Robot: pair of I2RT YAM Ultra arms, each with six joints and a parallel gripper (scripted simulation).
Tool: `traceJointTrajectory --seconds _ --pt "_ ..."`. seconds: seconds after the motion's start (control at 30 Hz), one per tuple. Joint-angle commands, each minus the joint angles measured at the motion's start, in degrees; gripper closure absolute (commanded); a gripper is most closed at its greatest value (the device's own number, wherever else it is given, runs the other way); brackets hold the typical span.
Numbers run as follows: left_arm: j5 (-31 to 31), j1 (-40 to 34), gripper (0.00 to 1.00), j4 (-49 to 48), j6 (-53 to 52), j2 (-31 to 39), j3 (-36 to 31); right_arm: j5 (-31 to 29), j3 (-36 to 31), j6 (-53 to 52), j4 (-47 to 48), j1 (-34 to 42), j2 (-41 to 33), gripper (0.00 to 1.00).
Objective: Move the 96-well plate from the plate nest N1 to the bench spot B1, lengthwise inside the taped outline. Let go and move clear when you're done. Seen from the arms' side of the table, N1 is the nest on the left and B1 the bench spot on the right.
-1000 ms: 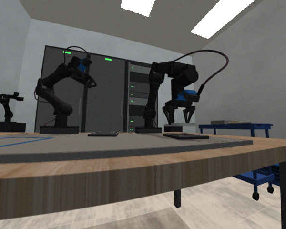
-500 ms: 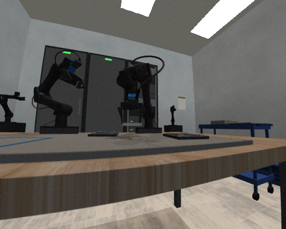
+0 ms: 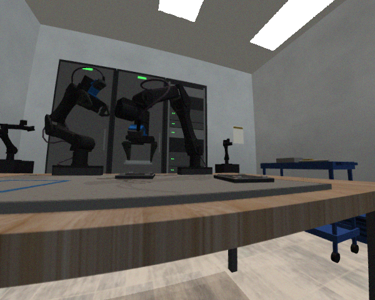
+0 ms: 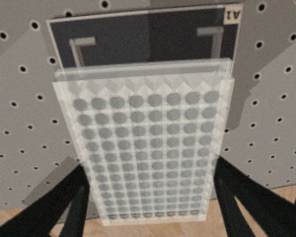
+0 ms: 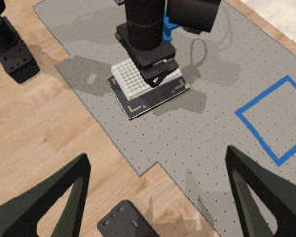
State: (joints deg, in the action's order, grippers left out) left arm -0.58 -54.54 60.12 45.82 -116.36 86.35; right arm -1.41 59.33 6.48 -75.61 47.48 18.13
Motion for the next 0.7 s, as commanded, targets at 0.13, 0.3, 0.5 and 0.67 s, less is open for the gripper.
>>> traceJointTrajectory --seconds 0.13,0.3,0.5,0.67 --pt "1.1 -0.8 0.21 1.5 1.4 -0.4 2.3 0.3 1.5 0.1 0.4 -0.2 -0.4 0.0" --pt "0.5 -0.7 0.21 -1.7 1.8 -1.9 1.1 0.3 1.5 0.1 0.4 -0.2 -0.4 0.0" --pt "0.6 -0.7 0.21 -1.3 1.6 -1.6 0.6 0.3 1.5 0.1 0.4 -0.2 -0.4 0.0" --pt "0.2 -0.2 0.21 -1.2 1.3 -1.3 0.1 0.3 1.5 0.1 0.4 -0.2 -0.4 0.0"
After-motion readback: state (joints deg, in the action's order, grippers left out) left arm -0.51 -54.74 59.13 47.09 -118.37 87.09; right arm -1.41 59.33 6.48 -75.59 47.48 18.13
